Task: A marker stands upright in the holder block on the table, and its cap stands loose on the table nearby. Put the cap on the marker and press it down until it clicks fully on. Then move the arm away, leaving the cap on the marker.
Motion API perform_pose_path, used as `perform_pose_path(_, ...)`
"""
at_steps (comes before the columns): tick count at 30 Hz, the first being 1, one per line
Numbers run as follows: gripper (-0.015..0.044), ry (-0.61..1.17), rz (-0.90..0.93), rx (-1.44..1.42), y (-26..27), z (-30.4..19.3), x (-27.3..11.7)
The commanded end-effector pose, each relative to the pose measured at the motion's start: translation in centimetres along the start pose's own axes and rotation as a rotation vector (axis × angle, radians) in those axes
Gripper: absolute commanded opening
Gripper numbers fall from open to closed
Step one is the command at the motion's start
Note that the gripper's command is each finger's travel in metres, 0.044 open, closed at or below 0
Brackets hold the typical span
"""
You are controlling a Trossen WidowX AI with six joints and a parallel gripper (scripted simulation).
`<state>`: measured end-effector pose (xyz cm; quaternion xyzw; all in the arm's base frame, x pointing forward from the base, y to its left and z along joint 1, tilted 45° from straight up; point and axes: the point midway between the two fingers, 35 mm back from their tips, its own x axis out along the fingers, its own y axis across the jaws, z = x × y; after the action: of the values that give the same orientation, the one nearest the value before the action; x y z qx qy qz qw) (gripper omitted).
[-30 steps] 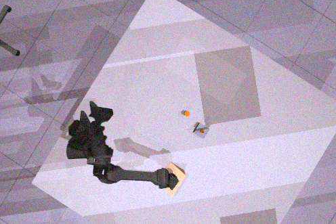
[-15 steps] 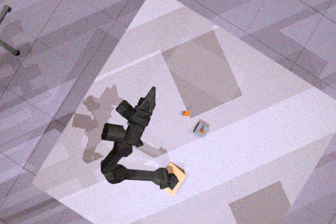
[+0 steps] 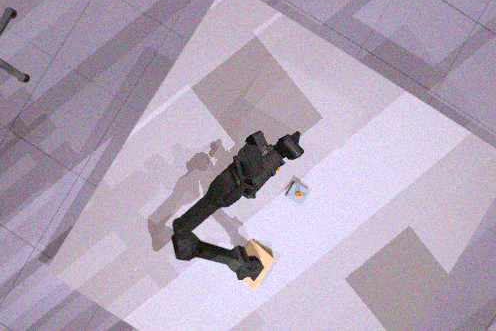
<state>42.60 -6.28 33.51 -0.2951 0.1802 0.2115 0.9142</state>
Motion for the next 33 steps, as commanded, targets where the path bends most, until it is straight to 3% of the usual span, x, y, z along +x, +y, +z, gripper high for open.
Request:
perform_pose_path(1,0.0238,0.072,0.247,0.007,5.1,-2.6,3.4)
perform_pose_path(7,0.0238,0.155,0.62,0.038,13.0,-5.7,5.6)
perform_pose_path(14,0.0238,0.21,1.049,0.114,21.4,-7.6,5.1)
perform_pose_path(33,0.0238,0.21,1.059,0.117,25.2,-8.9,6.3)
